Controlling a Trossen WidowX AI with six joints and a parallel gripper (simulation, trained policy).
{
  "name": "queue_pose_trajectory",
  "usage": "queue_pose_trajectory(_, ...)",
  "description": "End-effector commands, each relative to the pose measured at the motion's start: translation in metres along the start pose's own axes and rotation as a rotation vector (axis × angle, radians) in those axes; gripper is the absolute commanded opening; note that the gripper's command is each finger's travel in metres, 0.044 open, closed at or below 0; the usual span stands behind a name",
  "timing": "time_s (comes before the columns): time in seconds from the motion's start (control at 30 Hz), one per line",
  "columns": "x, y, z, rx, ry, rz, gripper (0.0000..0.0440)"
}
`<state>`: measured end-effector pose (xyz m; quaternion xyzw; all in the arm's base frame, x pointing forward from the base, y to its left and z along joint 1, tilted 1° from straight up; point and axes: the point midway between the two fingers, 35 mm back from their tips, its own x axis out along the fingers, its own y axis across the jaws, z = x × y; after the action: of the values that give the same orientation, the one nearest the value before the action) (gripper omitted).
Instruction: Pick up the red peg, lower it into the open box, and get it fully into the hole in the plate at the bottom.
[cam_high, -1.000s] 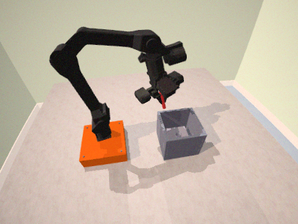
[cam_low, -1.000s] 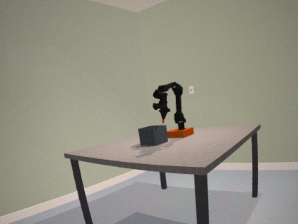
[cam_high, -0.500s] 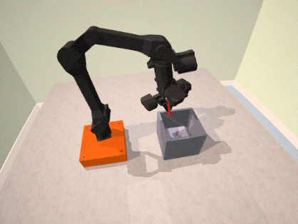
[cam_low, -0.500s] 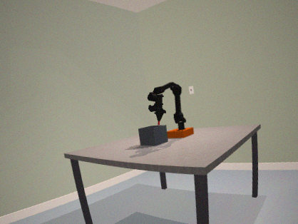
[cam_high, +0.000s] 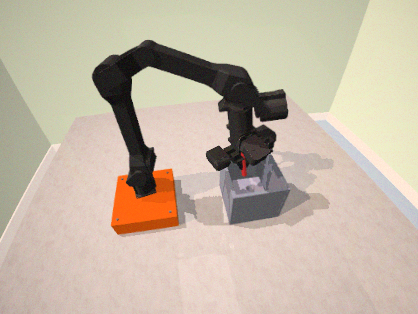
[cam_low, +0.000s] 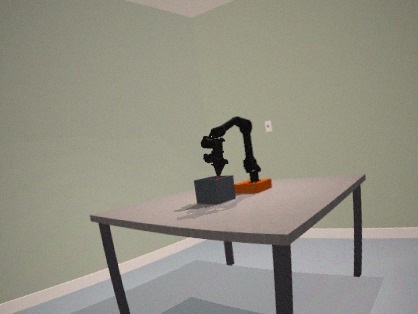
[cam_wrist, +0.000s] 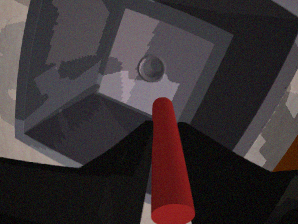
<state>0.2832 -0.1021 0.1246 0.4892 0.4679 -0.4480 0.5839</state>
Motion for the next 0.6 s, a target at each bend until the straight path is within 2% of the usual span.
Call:
queue_pose_trajectory(0.0, 0.009, 0.001, 0.004, -0.002, 0.006, 0.000, 0.0000)
queue_pose_trajectory(0.57, 0.050, 0.009, 0.016, -0.041, 0.031, 0.001, 0.0000)
